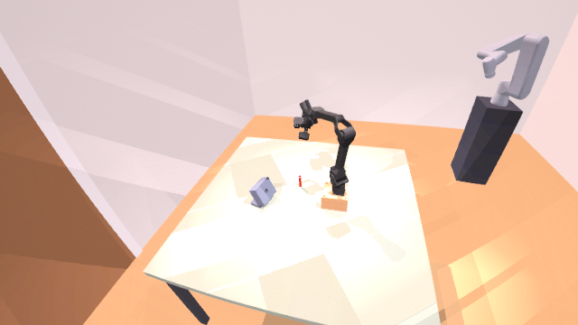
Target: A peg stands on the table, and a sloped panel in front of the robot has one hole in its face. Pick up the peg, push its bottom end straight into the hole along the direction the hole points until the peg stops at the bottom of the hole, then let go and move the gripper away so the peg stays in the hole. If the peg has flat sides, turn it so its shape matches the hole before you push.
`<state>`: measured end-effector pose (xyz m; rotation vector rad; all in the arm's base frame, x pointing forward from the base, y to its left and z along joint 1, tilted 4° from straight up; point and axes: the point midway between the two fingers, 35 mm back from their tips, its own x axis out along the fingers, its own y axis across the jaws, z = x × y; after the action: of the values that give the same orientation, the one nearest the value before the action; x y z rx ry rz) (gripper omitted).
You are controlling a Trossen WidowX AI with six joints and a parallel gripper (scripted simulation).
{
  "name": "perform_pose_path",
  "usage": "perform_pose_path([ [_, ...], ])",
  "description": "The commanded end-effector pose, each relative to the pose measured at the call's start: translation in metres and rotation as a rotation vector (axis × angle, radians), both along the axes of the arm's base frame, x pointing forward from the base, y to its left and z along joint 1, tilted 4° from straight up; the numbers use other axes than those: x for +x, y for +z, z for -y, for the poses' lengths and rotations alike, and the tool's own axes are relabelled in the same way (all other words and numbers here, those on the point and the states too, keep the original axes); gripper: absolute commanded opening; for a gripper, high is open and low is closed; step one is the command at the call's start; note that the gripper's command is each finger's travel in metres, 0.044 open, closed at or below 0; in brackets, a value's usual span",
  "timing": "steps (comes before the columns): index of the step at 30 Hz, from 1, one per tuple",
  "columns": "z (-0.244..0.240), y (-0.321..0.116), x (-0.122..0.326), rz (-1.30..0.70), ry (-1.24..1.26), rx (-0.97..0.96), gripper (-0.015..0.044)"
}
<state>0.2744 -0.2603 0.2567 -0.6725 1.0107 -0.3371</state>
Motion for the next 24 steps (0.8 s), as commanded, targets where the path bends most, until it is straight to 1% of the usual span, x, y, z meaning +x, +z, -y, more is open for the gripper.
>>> perform_pose_path([
  [1, -0.017, -0.029, 0.009, -0.053, 0.023, 0.082, 0.044],
  [12, -0.07, -0.093, 0.02, -0.199, 0.082, 0.261, 0.044],
  [24, -0.131, -0.151, 0.009, -0.389, 0.122, 0.415, 0.044],
])
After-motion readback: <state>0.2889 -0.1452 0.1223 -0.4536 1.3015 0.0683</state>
